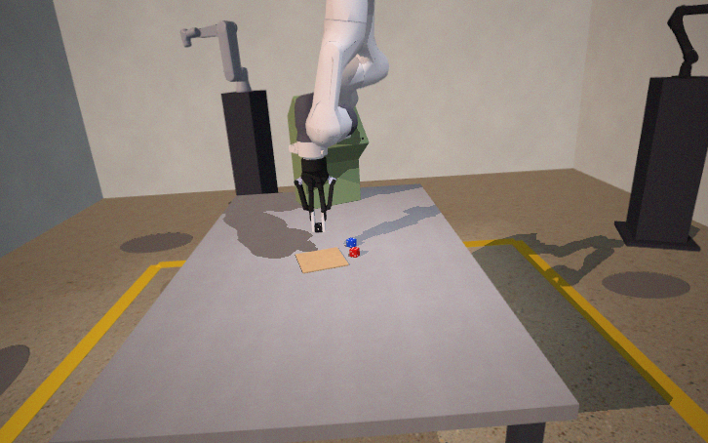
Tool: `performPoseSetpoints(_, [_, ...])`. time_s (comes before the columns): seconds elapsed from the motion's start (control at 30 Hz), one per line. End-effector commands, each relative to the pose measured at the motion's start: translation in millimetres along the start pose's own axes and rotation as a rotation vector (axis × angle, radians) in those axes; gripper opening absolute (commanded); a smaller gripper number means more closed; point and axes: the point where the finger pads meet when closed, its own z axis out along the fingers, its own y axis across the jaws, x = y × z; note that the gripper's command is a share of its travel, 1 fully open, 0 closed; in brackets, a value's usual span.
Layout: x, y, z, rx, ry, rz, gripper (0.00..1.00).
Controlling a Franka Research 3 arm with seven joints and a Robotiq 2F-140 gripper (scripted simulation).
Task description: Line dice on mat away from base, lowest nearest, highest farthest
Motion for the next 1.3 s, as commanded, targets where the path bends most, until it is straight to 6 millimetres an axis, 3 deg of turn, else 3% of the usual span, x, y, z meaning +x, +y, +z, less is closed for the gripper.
performPoseSetpoints(0.0, [-2.5,5.6,13.2,-0.014,-0.023,-0.018,0.13])
performPoseSetpoints(0.27, [-3.4,6.0,51.4,-0.014,-0.023,-0.018,0.13])
performPoseSetpoints(0.47, [-3.8,6.2,67.3,-0.014,-0.023,-0.018,0.13])
performPoseSetpoints(1.27, [-3.8,6.2,69.6,-0.014,-0.023,-0.018,0.13])
